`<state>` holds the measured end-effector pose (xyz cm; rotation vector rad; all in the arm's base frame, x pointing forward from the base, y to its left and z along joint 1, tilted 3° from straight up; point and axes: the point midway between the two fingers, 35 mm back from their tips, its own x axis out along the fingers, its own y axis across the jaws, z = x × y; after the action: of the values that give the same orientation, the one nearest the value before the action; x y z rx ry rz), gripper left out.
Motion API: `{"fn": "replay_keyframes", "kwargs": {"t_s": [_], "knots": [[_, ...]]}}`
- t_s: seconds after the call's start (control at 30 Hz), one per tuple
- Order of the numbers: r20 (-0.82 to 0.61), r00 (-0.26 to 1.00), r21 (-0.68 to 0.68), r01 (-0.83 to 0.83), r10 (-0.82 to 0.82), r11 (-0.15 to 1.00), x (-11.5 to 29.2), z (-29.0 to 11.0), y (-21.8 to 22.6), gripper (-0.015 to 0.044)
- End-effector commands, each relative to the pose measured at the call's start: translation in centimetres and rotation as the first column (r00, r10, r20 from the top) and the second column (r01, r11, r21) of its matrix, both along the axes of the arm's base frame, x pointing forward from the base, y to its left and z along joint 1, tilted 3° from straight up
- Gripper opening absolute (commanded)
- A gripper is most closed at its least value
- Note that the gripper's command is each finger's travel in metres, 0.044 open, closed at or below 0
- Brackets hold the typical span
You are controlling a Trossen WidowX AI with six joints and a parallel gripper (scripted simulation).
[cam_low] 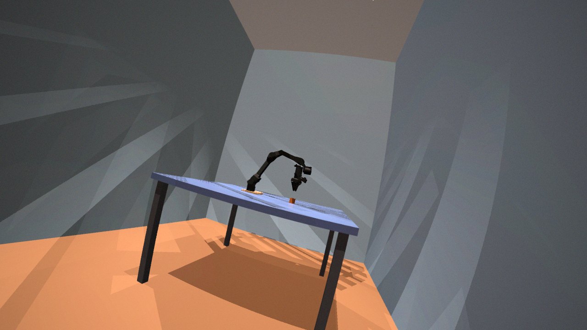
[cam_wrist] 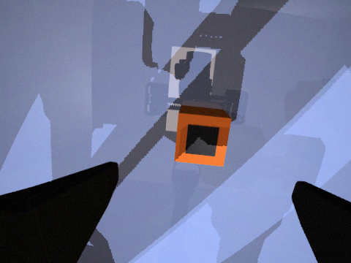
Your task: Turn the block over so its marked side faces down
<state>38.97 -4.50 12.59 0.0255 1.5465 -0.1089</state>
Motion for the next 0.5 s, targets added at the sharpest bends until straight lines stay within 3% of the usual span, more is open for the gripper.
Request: {"fn": "replay_keyframes", "kwargs": {"t_s": [0.0,0.47], "knots": [[-0.007,1.000,0.006,0.004,-0.004,1.000,0.0,-2.2,-0.1,0.0440],[-0.007,1.000,0.006,0.004,-0.004,1.000,0.1,-5.0,-0.3,0.0440]]}}
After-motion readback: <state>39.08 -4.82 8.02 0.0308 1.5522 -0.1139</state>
